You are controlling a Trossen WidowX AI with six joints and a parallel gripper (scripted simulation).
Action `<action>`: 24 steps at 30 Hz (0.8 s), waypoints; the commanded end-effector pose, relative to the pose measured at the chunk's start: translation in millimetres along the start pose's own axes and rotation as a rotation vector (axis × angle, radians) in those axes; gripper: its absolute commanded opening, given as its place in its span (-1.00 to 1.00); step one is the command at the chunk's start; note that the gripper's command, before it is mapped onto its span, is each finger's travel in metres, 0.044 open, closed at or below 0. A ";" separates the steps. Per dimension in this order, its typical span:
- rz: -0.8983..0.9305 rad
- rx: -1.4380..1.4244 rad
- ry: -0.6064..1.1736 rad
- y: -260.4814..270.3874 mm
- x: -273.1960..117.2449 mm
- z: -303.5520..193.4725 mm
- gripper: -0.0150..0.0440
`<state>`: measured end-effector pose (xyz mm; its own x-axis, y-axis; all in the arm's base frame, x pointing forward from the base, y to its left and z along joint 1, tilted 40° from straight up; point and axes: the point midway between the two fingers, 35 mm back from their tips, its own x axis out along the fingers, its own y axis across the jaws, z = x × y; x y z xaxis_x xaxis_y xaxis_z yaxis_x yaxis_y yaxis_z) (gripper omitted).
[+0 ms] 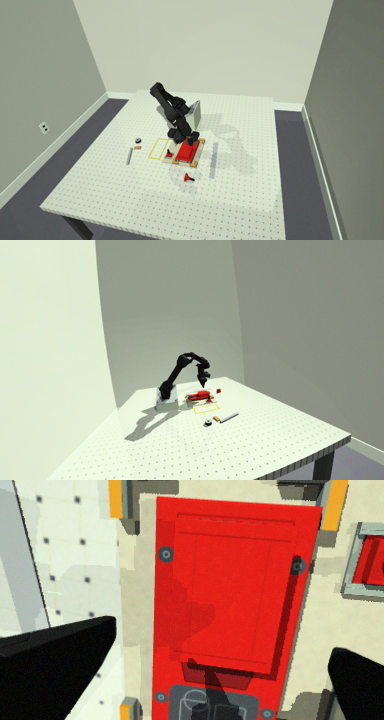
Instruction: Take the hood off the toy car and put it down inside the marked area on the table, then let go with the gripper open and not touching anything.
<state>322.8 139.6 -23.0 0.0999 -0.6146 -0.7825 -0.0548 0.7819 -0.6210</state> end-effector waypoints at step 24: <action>-0.017 -0.022 -0.004 -0.9 21.5 0.4 1.00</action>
<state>327.1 130.1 -34.1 0.1119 -0.6195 -0.7769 -0.0640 0.7757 -0.6278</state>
